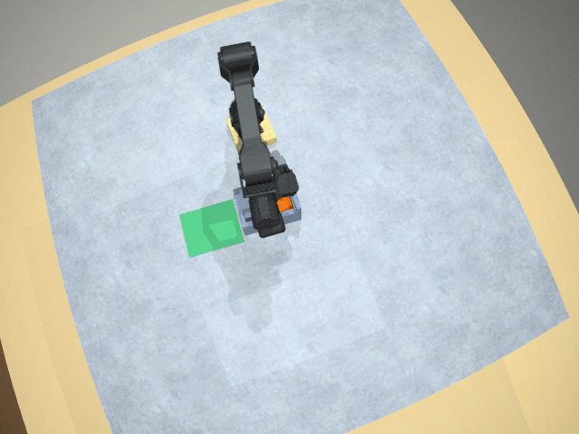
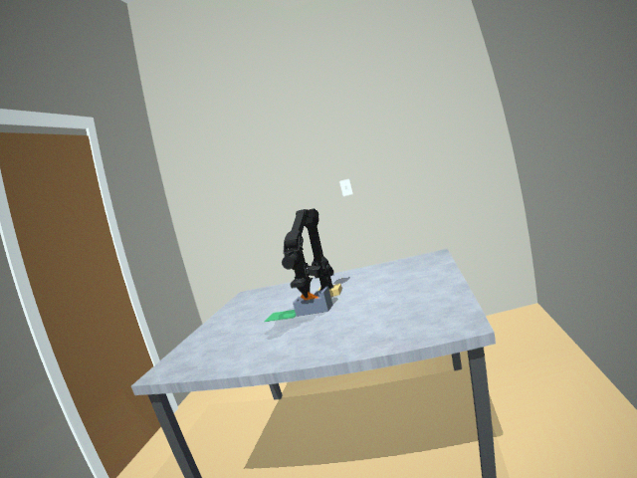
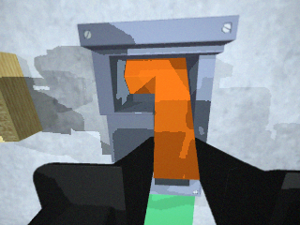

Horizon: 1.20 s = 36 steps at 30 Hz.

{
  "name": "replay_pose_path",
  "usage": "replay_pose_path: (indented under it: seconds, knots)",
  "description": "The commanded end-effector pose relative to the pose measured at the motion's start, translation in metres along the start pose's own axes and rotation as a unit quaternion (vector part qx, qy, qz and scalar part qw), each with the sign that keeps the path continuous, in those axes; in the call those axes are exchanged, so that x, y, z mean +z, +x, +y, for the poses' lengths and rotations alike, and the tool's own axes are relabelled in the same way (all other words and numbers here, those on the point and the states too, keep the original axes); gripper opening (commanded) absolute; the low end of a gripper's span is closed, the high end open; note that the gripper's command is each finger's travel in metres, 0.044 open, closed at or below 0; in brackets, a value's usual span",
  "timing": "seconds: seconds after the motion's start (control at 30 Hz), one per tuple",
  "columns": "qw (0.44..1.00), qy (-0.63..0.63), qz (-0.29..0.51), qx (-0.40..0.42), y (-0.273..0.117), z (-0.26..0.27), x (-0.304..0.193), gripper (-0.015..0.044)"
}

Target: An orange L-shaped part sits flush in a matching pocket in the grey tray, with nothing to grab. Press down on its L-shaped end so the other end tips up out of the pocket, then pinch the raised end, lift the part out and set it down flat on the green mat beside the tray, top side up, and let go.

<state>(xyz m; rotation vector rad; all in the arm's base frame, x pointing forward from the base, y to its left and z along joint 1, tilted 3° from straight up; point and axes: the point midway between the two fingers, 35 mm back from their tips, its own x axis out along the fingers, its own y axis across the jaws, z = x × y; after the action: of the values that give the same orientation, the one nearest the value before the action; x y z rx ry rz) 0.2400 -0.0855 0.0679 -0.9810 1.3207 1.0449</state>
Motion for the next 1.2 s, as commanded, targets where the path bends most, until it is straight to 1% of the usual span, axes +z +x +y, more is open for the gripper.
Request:
replay_pose_path:
  seconds: [0.0, 1.17]
  knots:
    - [1.0, -0.001, 0.001, -0.004, -0.007, -0.001, 0.0, 0.0]
    - [1.0, -0.002, 0.002, -0.003, -0.062, -0.001, 0.0, 0.0]
